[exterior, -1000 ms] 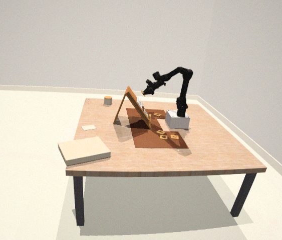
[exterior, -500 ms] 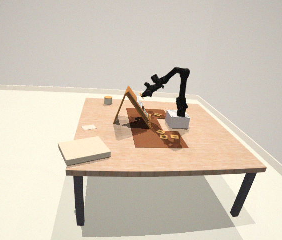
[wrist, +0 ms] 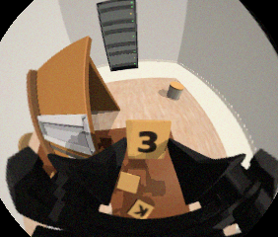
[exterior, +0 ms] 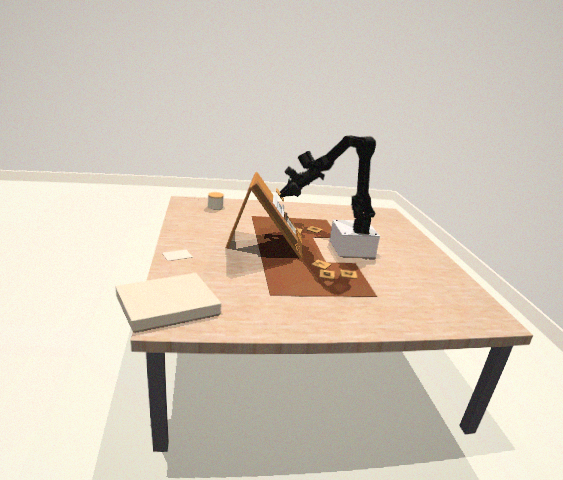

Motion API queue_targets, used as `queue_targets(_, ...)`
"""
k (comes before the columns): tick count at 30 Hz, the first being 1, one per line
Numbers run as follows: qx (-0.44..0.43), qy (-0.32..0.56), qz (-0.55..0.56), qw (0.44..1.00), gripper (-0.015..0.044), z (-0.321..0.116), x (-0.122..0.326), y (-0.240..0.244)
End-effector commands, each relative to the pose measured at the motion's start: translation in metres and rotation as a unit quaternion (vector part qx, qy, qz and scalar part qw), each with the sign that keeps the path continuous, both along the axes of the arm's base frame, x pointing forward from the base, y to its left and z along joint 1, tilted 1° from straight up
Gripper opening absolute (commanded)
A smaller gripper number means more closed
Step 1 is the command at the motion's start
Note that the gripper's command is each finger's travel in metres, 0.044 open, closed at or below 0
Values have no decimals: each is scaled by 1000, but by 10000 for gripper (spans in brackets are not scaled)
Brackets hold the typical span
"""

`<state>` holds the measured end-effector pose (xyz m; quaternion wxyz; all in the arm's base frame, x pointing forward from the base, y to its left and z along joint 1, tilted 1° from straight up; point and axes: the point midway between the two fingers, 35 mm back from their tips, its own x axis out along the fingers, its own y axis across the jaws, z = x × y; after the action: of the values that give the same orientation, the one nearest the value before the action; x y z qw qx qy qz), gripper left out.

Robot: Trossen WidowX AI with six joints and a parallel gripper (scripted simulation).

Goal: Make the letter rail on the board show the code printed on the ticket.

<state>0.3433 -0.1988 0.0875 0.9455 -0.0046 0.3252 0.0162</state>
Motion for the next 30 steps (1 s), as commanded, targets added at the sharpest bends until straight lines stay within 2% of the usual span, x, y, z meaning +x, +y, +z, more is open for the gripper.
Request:
queue_targets(1, -1, -1, -3, 1000, 0, 1, 1, -1)
queue_targets(30, 0, -1, -3, 1000, 0, -1, -1, 11)
